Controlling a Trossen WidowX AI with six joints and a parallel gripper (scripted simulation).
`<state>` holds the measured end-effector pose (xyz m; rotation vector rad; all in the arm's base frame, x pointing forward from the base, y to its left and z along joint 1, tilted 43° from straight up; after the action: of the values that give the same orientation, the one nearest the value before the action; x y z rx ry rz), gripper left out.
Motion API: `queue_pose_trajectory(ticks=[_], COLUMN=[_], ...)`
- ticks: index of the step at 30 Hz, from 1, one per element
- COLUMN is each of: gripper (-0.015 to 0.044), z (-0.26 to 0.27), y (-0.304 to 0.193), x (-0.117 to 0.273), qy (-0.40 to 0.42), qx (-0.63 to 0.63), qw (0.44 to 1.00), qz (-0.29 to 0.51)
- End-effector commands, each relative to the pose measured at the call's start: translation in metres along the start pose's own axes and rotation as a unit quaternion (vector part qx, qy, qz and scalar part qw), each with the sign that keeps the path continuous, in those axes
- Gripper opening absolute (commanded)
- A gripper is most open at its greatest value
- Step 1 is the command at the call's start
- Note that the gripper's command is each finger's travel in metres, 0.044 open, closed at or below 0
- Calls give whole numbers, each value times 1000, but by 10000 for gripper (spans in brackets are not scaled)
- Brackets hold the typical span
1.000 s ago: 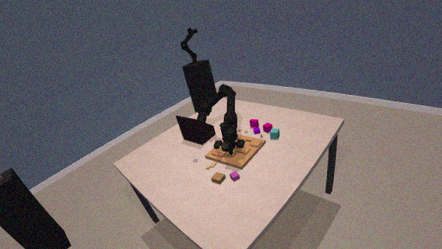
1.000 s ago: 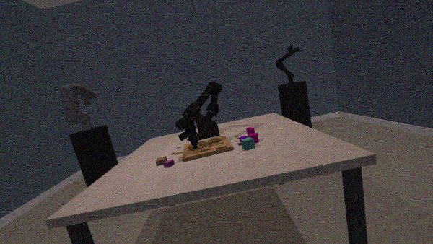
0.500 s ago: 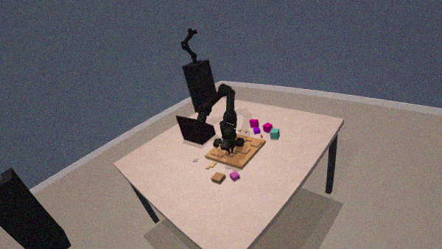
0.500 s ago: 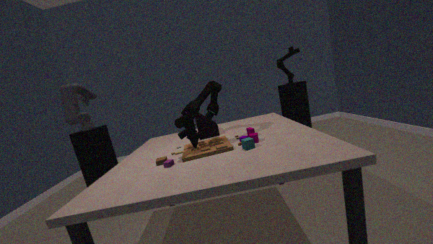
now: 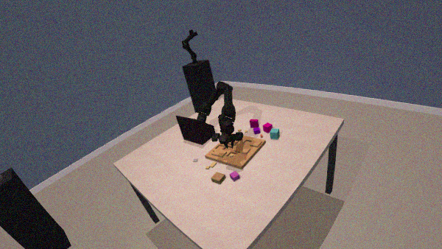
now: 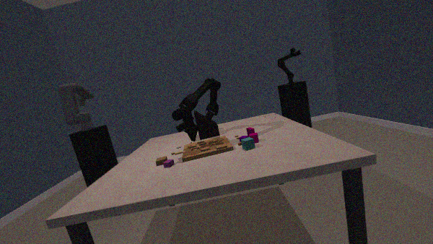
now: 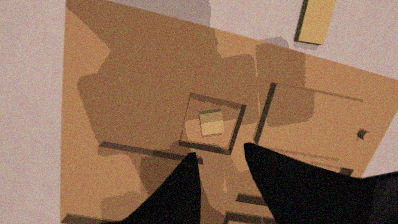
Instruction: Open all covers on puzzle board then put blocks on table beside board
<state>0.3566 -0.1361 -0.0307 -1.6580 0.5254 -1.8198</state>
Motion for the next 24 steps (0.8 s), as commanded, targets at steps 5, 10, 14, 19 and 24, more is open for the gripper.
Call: queue_pose_trajectory(ticks=[5, 10, 14, 19, 24], gripper=[144, 144, 144, 144, 144], z=[0, 0, 0, 0, 0], y=[0, 0, 0, 0, 0], x=[-24, -27, -27, -27, -27], qy=[0, 0, 0, 0, 0], qx=[-2, -2, -2, -2, -2], qw=[1000, 1000, 1000, 1000, 1000], qz=[0, 0, 0, 0, 0])
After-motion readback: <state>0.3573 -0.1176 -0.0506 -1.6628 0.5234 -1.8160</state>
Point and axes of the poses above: the point midway between the two fingers, 35 mm back from their tips, its own x axis back along the fingers, its own z axis across the jaws, y = z × x, the point moved 9 cm from there along x, back along the fingers, and after that the axes turned 14 degrees about -x, right-handed, at the moved point
